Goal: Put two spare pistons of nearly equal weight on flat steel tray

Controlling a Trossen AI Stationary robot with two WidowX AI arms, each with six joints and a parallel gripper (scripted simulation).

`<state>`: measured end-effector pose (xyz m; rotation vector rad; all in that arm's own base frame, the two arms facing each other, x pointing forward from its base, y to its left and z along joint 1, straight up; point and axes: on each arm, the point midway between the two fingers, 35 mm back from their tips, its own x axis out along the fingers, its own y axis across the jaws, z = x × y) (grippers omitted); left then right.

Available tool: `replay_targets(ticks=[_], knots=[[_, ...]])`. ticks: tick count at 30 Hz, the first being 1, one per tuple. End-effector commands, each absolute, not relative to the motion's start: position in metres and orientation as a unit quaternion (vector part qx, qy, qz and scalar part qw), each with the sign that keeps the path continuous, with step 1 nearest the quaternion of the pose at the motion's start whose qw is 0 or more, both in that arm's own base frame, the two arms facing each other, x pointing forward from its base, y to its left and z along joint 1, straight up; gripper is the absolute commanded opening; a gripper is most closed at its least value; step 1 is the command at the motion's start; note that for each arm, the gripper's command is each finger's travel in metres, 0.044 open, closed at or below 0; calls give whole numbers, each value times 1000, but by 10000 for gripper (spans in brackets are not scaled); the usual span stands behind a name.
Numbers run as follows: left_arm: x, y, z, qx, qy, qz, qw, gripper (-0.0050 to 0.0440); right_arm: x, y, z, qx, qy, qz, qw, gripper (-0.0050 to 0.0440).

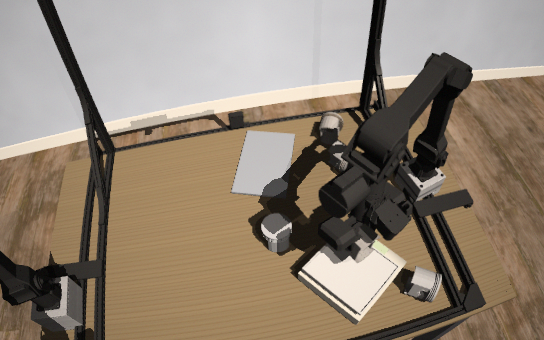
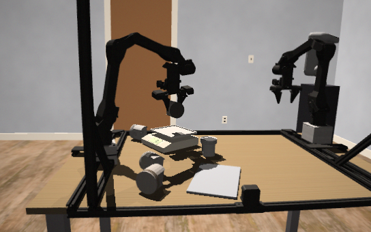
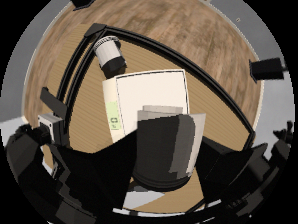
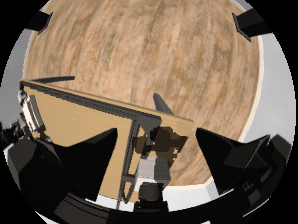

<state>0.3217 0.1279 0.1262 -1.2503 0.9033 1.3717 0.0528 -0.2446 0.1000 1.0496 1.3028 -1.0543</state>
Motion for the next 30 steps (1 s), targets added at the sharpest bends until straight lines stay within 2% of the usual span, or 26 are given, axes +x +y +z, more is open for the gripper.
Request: replay_targets(ticks=[1, 7, 30], knots=[[322, 128, 129, -537, 343, 589, 496, 158, 53, -244, 100, 444, 551, -444, 551, 440], [322, 128, 127, -564, 295, 620, 459, 158, 53, -244, 100, 444, 551, -444, 551, 440], [324, 135, 96, -564, 295, 620, 459, 158, 53, -244, 100, 444, 551, -444, 551, 440]])
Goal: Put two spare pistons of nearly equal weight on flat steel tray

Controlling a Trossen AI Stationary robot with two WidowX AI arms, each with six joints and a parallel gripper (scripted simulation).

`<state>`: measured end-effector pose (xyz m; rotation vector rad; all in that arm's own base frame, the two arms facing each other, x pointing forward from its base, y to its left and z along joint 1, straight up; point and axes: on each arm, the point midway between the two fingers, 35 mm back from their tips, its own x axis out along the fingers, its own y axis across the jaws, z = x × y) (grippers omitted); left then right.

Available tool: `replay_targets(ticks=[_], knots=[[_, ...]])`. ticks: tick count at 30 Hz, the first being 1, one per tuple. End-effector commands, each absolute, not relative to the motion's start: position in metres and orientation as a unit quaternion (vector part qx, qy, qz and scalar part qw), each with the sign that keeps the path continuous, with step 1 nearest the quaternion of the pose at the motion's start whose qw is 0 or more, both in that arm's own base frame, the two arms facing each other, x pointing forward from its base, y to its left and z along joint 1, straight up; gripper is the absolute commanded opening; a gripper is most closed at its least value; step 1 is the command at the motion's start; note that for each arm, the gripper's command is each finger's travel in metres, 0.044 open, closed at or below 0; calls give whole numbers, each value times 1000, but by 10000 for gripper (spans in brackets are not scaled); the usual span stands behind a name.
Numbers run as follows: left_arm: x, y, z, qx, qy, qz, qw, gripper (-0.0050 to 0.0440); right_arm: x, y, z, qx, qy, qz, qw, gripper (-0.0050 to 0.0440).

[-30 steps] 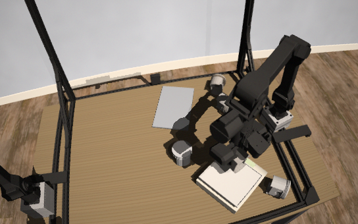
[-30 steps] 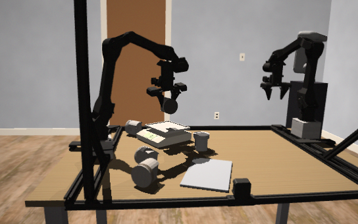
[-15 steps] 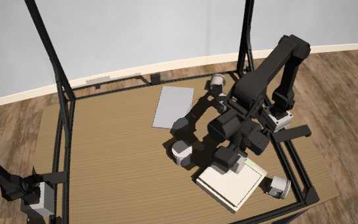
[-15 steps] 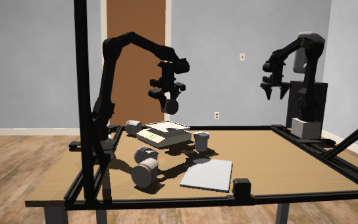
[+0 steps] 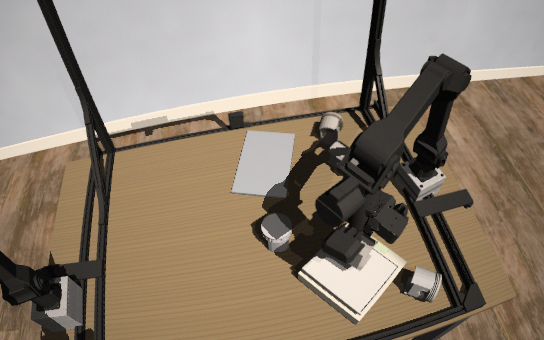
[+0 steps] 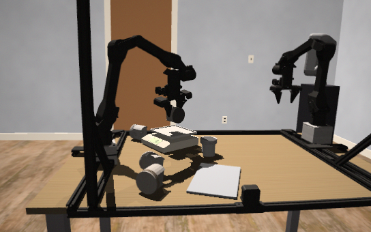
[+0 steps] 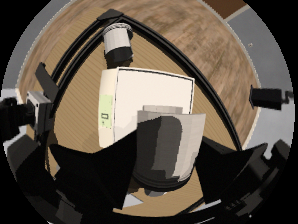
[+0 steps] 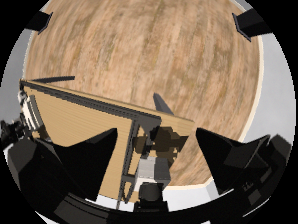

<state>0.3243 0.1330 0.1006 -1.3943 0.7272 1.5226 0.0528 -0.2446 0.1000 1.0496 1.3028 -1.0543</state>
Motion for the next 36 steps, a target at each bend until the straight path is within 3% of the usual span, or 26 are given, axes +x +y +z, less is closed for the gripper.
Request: replay_targets(ticks=[1, 32, 33, 36], knots=[[324, 135, 95, -564, 295, 620, 459, 158, 53, -244, 100, 444, 551, -444, 551, 440], [326, 143, 56, -564, 295, 620, 459, 158, 53, -244, 100, 444, 551, -444, 551, 440], [326, 143, 56, -564, 295, 620, 459, 378, 53, -244, 100, 444, 551, -444, 551, 440], [326, 143, 56, -564, 295, 620, 459, 378, 53, -244, 100, 444, 551, -444, 551, 440]])
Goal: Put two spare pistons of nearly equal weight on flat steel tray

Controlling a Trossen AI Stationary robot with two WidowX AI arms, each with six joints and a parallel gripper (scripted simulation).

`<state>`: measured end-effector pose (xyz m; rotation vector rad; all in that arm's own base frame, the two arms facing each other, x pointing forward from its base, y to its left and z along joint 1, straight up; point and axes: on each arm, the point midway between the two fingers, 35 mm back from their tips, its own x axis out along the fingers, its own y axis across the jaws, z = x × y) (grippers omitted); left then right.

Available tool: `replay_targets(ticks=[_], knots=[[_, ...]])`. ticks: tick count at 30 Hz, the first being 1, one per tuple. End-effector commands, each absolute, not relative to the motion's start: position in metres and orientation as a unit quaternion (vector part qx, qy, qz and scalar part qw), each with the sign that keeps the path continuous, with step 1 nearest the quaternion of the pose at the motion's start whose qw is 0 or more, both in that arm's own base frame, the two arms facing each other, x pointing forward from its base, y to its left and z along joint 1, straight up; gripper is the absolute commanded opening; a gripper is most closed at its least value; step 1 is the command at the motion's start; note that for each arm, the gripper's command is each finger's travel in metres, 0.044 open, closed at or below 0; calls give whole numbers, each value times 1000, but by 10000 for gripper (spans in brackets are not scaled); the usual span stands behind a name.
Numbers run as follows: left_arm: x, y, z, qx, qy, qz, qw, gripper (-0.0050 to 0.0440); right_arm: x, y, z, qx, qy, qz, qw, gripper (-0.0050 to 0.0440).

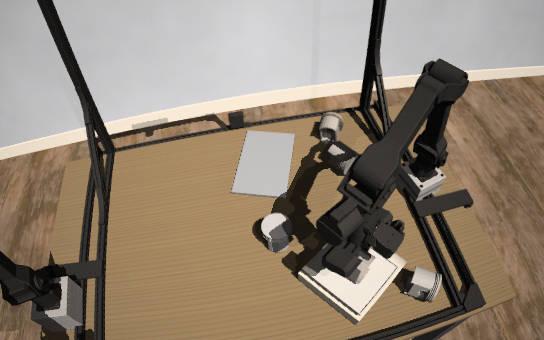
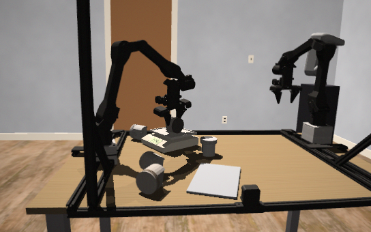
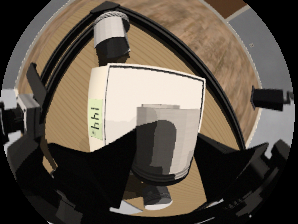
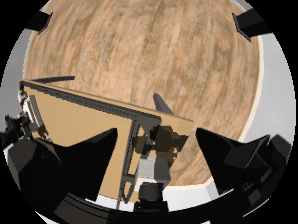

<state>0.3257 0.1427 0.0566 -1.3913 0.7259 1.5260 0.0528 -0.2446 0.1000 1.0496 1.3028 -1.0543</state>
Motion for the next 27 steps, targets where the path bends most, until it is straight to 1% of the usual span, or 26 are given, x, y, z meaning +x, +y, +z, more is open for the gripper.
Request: replay_targets(ticks=[1, 17, 27], knots=[[326, 143, 56, -564, 295, 620, 459, 378, 53, -244, 100, 444, 551, -444, 551, 440], [326, 143, 56, -564, 295, 620, 459, 378, 53, -244, 100, 444, 551, -444, 551, 440], [325, 139, 72, -564, 295, 620, 459, 378, 53, -244, 100, 444, 551, -444, 551, 440]])
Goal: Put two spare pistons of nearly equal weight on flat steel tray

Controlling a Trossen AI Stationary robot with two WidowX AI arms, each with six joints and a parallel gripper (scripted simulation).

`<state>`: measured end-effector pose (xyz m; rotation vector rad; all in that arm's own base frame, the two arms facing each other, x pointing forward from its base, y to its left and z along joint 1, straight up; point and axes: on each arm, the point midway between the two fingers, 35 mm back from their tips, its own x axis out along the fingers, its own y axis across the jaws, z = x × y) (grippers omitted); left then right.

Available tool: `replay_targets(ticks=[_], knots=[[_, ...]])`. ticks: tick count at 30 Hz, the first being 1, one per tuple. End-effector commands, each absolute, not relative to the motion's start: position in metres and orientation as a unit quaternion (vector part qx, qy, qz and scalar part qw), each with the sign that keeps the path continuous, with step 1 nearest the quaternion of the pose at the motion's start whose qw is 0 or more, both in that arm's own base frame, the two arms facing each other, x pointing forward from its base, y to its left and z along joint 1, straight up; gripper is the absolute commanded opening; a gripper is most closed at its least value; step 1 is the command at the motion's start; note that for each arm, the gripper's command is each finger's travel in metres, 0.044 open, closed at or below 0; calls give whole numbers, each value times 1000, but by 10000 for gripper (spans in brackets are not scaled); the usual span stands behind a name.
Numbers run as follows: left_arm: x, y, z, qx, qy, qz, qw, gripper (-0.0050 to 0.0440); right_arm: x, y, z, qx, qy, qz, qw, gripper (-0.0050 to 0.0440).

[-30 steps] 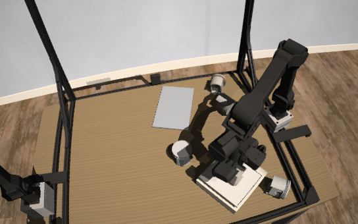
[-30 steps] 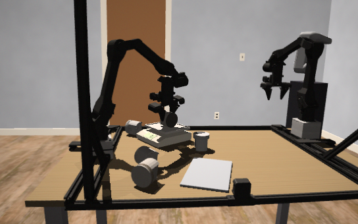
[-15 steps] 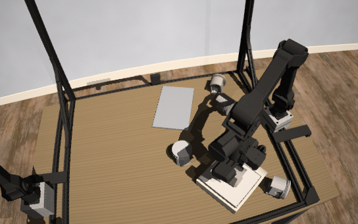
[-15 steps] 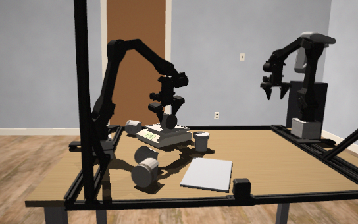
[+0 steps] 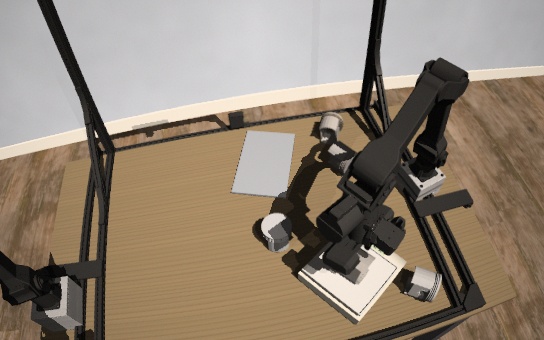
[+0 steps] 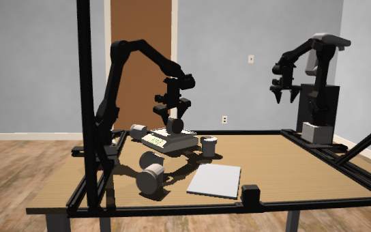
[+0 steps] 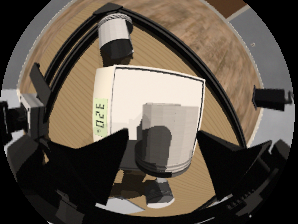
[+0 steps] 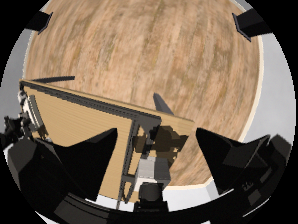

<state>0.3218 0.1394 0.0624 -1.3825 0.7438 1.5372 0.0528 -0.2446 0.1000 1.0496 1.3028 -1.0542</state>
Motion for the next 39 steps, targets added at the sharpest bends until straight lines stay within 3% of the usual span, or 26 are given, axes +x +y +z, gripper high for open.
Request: replay_targets(ticks=[1, 39], knots=[[325, 139, 74, -564, 295, 620, 459, 378, 53, -244, 100, 444, 551, -444, 551, 440], [322, 128, 132, -564, 293, 620, 461, 378, 53, -244, 100, 444, 551, -444, 551, 440]])
